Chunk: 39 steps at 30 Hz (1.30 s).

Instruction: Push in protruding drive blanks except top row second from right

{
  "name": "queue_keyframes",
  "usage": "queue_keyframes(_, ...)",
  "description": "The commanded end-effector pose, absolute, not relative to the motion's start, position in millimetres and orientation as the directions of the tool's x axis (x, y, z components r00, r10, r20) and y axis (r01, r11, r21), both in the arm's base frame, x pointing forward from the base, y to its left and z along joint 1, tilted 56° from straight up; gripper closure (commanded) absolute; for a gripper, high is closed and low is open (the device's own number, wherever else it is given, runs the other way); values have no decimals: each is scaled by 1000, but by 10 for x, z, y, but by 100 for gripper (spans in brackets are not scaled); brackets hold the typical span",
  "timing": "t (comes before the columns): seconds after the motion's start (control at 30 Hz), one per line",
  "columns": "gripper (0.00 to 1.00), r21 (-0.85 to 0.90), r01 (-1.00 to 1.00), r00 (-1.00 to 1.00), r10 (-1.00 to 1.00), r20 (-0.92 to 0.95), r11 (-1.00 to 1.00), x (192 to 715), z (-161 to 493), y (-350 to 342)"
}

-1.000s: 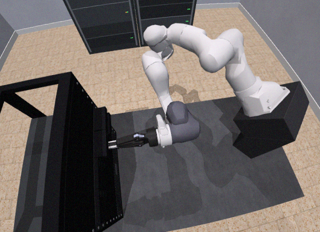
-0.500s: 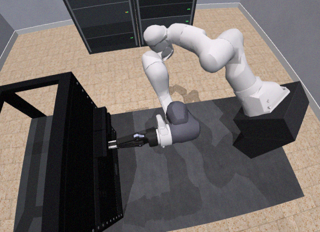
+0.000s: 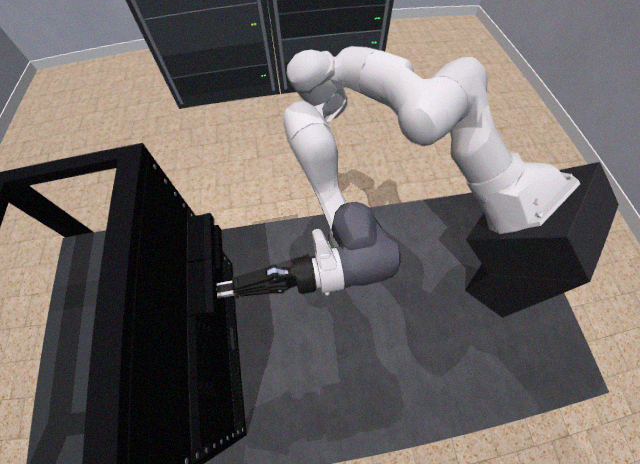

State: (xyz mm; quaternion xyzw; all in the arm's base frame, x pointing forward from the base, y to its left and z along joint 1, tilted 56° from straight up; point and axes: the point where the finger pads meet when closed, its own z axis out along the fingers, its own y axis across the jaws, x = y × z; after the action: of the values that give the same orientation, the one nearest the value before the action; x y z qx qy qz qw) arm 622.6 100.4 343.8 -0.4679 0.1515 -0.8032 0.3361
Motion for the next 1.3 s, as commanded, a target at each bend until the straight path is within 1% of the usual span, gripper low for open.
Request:
queue_keyframes(0.0,100,-560,395,-338,-682,648,-728,6217,3424,975)
queue_keyframes(0.13,100,-560,395,-338,-682,648,-728,6155,3387,970)
queue_keyframes(0.57,100,-560,395,-338,-682,648,-728,5593,3051,923)
queue_keyframes(0.93,100,-560,395,-338,-682,648,-728,5553,3038,907)
queue_keyframes(1.27,100,-560,395,-338,-682,648,-728,5478,3173,691)
